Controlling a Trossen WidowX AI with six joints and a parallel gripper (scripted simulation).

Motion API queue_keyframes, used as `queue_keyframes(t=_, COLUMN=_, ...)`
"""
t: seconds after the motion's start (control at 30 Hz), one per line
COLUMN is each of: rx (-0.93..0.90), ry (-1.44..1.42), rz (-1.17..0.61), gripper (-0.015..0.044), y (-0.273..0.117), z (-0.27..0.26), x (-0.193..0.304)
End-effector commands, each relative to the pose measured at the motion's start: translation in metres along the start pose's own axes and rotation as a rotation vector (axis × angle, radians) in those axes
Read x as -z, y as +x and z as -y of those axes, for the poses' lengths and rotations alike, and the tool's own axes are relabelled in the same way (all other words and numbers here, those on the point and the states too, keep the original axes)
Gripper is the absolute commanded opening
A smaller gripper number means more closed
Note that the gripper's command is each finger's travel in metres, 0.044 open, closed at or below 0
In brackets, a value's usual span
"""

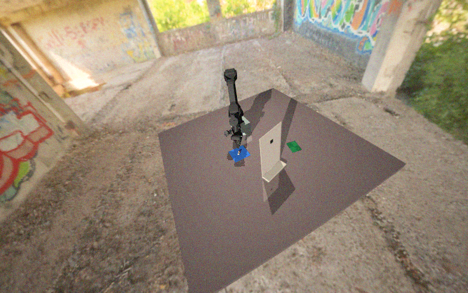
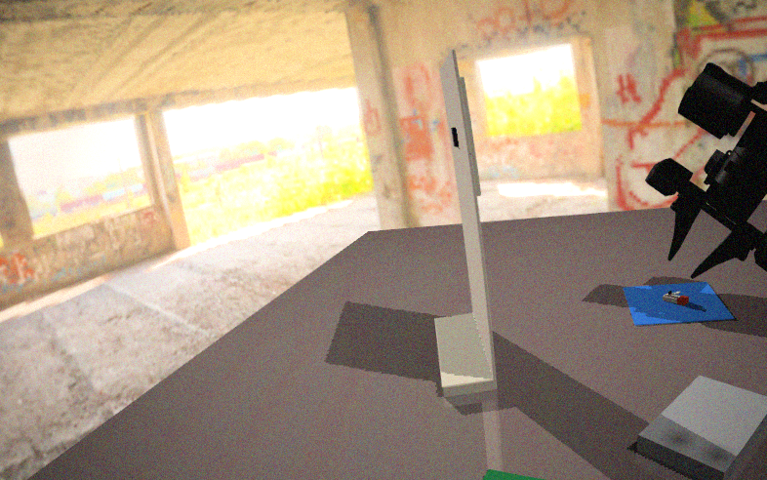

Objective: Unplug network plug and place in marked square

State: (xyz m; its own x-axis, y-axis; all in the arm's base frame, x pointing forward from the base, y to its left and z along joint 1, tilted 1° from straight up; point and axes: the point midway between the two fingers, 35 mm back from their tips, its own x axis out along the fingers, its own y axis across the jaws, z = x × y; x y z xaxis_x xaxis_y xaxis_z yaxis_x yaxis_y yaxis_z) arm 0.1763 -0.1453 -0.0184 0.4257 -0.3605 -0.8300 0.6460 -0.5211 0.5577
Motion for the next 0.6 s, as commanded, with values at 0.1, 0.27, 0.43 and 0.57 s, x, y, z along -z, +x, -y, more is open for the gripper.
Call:
queue_keyframes(t=0.1, rx=-0.014, ry=0.003, rz=0.002, gripper=0.0156, y=-0.006, z=-0.010, x=0.000)
queue_keyframes(t=0.27, rx=-0.014, ry=0.003, rz=0.002, gripper=0.0156, y=-0.009, z=-0.013, x=0.000)
queue_keyframes(t=0.43, rx=-0.014, ry=0.003, rz=0.002, gripper=0.0156, y=-0.013, z=-0.016, x=0.000)
queue_keyframes(t=0.57, rx=-0.014, ry=0.003, rz=0.002, gripper=0.0156, y=-0.016, z=-0.019, x=0.000)
